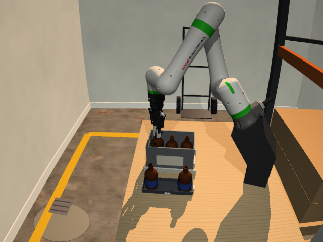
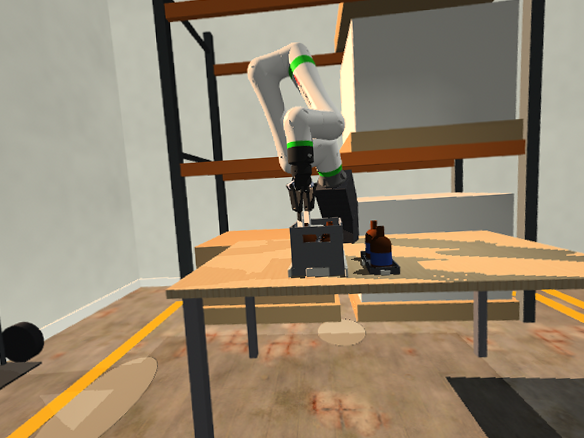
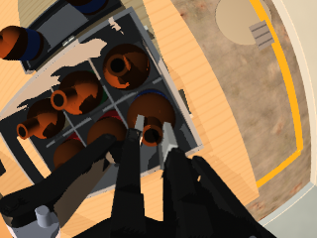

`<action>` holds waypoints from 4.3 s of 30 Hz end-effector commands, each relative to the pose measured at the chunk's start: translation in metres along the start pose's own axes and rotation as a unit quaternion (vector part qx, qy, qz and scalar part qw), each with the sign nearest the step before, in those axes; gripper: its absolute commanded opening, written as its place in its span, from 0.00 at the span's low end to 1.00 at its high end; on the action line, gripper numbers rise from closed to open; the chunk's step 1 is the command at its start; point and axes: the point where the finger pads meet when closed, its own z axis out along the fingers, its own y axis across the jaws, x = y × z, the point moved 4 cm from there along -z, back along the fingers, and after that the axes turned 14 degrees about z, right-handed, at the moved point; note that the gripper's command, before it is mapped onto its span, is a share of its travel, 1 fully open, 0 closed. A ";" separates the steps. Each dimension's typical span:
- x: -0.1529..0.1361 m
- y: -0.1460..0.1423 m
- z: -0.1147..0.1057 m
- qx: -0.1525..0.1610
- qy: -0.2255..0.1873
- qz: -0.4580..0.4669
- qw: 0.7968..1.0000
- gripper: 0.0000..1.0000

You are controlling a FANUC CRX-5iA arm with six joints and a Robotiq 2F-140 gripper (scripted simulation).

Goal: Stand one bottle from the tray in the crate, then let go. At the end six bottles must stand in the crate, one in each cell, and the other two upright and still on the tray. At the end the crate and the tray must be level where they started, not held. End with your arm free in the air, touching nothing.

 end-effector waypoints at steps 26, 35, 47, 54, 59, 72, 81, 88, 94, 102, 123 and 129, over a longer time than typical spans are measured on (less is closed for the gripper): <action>0.000 0.000 0.009 0.000 0.000 0.000 1.000 0.00; 0.000 0.000 0.013 0.000 0.000 0.000 1.000 0.00; 0.000 0.000 0.017 0.000 0.000 0.000 1.000 0.00; 0.000 0.000 0.018 0.000 0.000 0.000 1.000 0.00; 0.000 0.000 0.018 0.000 0.000 0.000 1.000 0.00; 0.000 0.000 0.018 0.000 0.000 0.000 1.000 0.00; 0.000 0.000 0.018 0.000 0.000 0.000 1.000 0.00; 0.000 0.000 0.018 0.000 0.000 0.000 1.000 0.00; 0.000 0.000 0.018 0.000 0.000 0.000 1.000 0.00; 0.000 0.000 0.018 0.000 0.000 0.000 1.000 0.38; 0.000 0.000 0.018 0.000 0.000 0.000 1.000 0.38; 0.000 0.000 0.018 0.000 0.000 0.000 1.000 0.38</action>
